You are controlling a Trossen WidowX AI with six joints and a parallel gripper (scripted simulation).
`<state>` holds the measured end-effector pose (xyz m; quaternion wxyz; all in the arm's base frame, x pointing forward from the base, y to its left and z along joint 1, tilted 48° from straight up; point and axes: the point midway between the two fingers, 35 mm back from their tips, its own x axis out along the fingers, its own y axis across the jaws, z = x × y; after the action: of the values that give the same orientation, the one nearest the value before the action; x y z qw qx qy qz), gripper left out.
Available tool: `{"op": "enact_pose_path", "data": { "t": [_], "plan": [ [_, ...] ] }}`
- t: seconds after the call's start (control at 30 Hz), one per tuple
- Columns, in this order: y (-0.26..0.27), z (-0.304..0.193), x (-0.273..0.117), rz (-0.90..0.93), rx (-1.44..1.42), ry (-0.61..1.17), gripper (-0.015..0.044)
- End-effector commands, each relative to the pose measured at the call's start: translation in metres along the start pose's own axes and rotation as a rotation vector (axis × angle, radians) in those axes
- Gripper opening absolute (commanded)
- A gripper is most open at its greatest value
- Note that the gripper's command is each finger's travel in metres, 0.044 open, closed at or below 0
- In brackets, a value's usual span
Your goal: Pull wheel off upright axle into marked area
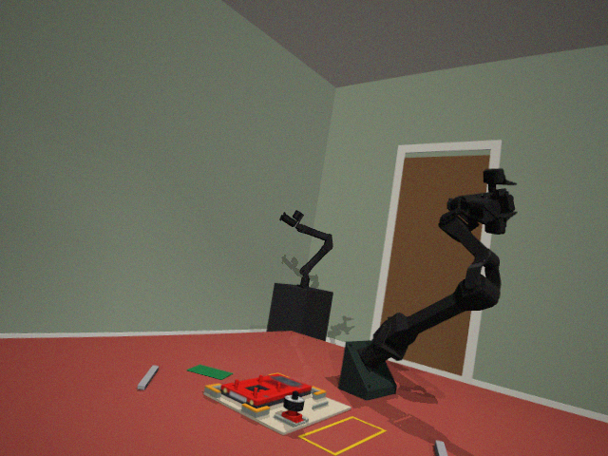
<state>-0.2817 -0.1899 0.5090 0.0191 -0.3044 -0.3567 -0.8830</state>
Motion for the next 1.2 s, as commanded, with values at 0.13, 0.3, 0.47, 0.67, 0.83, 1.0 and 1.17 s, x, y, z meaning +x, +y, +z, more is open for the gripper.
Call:
{"op": "enact_pose_path", "data": {
  "t": [0.13, 0.3, 0.47, 0.67, 0.83, 1.0, 1.17],
  "plan": [
    [0.023, -0.018, -0.017, 0.076, 0.045, 0.089, 0.03],
    [0.057, -0.05, -0.043, 0.2, 0.055, 0.226, 0.03],
    [0.096, -0.085, -0.084, 0.35, 0.057, 0.393, 0.03],
    [0.137, -0.117, -0.146, 0.524, 0.069, 0.599, 0.03],
    [0.16, -0.129, -0.201, 0.632, 0.099, 0.755, 0.03],
    [0.175, -0.133, -0.249, 0.725, 0.115, 0.877, 0.03],
    [0.187, -0.131, -0.302, 0.857, 0.108, 0.983, 0.03]
  ]
}}
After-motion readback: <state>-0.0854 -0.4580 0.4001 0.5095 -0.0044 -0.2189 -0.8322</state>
